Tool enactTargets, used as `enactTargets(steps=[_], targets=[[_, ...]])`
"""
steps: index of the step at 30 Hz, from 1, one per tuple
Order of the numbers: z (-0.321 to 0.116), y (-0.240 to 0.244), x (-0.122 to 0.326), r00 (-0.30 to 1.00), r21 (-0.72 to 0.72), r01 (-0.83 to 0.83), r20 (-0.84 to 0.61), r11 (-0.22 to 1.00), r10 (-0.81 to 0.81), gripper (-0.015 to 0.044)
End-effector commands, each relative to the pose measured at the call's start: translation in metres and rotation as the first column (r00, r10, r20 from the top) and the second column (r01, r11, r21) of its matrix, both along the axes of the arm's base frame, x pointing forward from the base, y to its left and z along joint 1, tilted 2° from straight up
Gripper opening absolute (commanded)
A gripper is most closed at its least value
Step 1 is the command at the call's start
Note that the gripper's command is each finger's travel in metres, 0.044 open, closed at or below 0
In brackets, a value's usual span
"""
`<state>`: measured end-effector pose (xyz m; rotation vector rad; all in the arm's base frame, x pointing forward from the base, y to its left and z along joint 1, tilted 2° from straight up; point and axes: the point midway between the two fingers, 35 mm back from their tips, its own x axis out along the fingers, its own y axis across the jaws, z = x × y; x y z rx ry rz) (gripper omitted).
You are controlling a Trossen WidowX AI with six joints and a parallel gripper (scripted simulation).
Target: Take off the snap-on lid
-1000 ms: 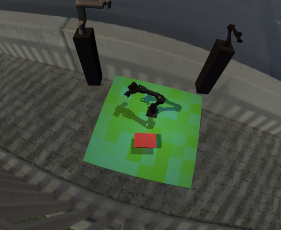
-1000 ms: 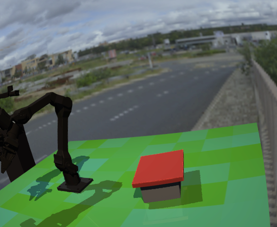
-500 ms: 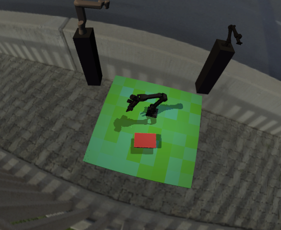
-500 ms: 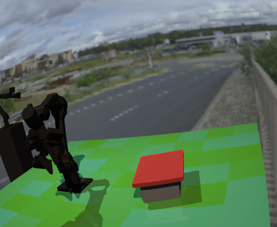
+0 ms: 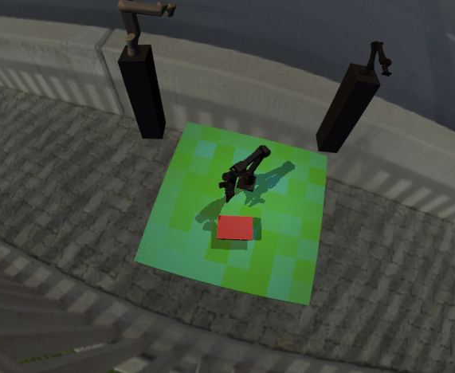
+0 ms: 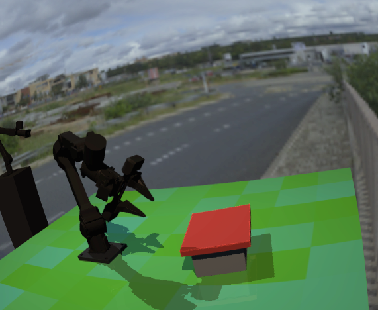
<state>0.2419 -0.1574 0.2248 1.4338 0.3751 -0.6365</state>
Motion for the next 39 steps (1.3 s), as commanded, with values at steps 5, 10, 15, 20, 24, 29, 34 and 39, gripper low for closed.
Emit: enactTargets(steps=[5,10,15,20,24,29,34,39], targets=[[-0.007,0.06,0.018,0.99,0.118,-0.144,0.011,0.983,0.143,0.0235],[-0.006,0.06,0.019,0.989,0.111,-0.146,0.011,0.983,0.146,0.0235],[-0.007,0.062,0.019,0.989,0.114,-0.149,0.01,0.982,0.148,0.0235],[-0.05,0.061,0.022,0.989,0.114,-0.149,0.011,0.982,0.148,0.0235],[-0.068,0.061,0.022,0.989,0.114,-0.149,0.011,0.982,0.148,0.0235],[-0.069,0.061,0.024,0.989,0.114,-0.149,0.01,0.982,0.149,0.0235],[-0.073,0.06,0.03,0.989,0.114,-0.15,0.01,0.982,0.149,0.0235],[-0.078,0.06,0.037,0.989,0.113,-0.15,0.01,0.982,0.15,0.0235]])
